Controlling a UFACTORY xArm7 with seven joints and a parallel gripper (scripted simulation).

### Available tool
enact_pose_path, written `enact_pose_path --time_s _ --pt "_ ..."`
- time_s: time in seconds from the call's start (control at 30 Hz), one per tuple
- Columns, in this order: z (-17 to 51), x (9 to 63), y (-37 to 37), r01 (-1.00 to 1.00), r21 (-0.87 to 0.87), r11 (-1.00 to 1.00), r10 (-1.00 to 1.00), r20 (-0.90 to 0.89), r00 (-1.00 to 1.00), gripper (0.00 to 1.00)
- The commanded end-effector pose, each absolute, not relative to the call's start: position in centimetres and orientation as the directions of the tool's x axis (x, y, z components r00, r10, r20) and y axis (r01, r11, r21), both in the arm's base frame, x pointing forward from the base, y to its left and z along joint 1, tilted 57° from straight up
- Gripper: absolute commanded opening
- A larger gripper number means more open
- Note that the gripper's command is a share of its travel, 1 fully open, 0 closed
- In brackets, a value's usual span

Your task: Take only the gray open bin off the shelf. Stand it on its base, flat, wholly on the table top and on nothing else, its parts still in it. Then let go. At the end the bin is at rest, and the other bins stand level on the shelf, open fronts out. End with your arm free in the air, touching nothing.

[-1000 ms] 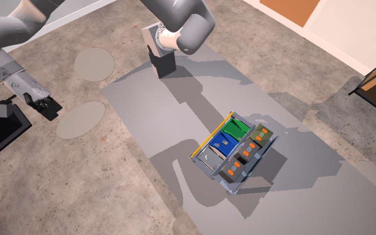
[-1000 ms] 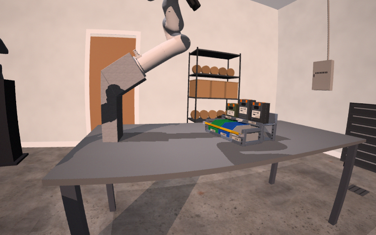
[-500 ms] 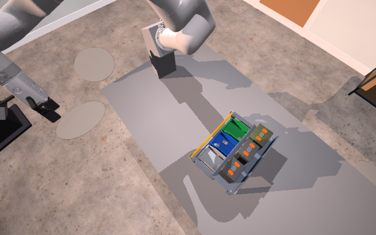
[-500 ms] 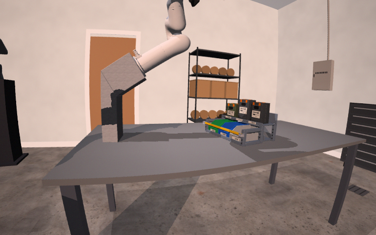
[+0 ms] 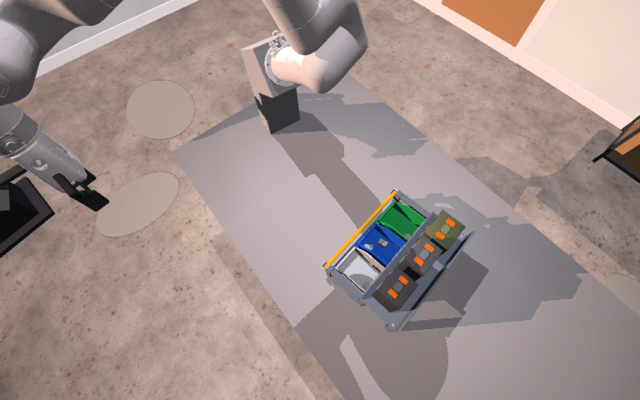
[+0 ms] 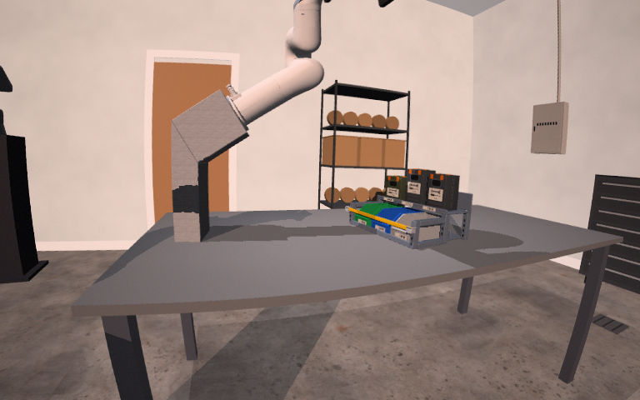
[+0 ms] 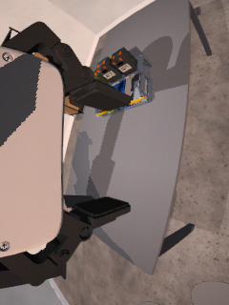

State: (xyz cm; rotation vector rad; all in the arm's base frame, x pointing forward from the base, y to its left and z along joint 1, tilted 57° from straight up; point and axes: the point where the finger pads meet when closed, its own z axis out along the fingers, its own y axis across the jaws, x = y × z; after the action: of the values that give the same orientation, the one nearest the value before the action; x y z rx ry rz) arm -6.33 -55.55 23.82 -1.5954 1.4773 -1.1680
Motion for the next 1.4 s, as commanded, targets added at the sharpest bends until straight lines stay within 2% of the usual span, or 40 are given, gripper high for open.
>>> enact_pose_path --time_s 0.0,0.13,0.53,0.7,1.1,1.27,1.37 --pt "23.9 -6.5 -55.6 -0.43 -0.891 -0.147 -0.983 0.181 -0.041 1.0" --pt "24.0 -6.4 -55.6 -0.562 -0.812 -0.156 -0.977 0.212 -0.035 1.0" --pt "24.0 -6.4 -55.6 -0.562 -0.812 -0.156 -0.977 0.212 -0.035 1.0" --pt "25.7 -4.6 -51.4 -0.562 -0.812 -0.156 -0.977 0.212 -0.035 1.0" --pt "25.7 -4.6 -51.4 -0.562 -0.812 -0.156 -0.977 0.212 -0.035 1.0" --pt "27.5 -2.7 -47.1 -0.561 -0.813 -0.156 -0.977 0.212 -0.034 1.0" --pt "27.5 -2.7 -47.1 -0.561 -0.813 -0.156 -0.977 0.212 -0.034 1.0"
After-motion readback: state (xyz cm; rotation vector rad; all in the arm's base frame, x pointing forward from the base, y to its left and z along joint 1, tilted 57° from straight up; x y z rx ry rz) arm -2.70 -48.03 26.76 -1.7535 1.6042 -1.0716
